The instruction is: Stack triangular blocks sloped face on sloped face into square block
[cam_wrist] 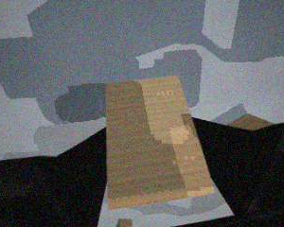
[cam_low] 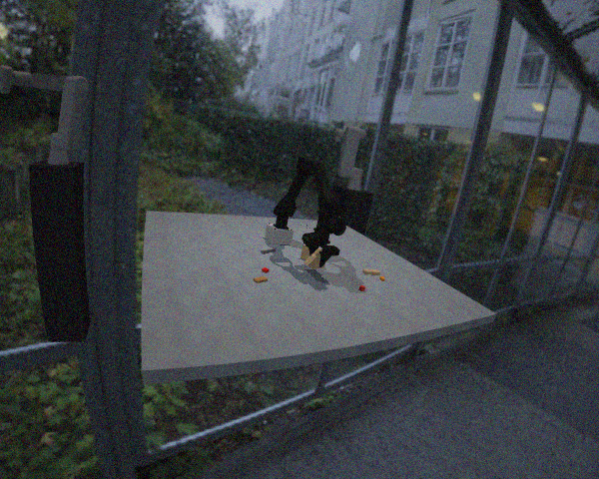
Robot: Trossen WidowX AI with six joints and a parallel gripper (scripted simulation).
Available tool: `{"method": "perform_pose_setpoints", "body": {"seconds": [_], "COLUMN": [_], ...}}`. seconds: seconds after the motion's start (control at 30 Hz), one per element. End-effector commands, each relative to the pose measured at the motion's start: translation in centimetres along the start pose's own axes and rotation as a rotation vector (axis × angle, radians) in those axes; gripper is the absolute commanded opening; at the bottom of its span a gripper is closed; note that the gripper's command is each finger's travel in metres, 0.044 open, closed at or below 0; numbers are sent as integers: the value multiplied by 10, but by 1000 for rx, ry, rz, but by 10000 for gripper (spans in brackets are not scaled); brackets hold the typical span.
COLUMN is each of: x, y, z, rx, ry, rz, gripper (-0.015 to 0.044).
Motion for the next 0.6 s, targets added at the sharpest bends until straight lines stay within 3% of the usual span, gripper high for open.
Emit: {"method": "perform_pose_setpoints", "body": {"seconds": [0.0, 0.57], "x": [-1, 0], "y": [0, 0], "z": [0, 15], "rx": [3, 0], "ry": [-4, 0], "rz": [4, -1], "gripper": [0, 0]}}
Point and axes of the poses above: the point midway between the two fingers, 35 mm back from their tips, its own z axis out along the fingers, its own y axis across the jaws, x = y × z, the point moved 3 cm from there along -z, back along the fingers, and after that the axes turned 1 degree about -z, right-handed, at the moved point
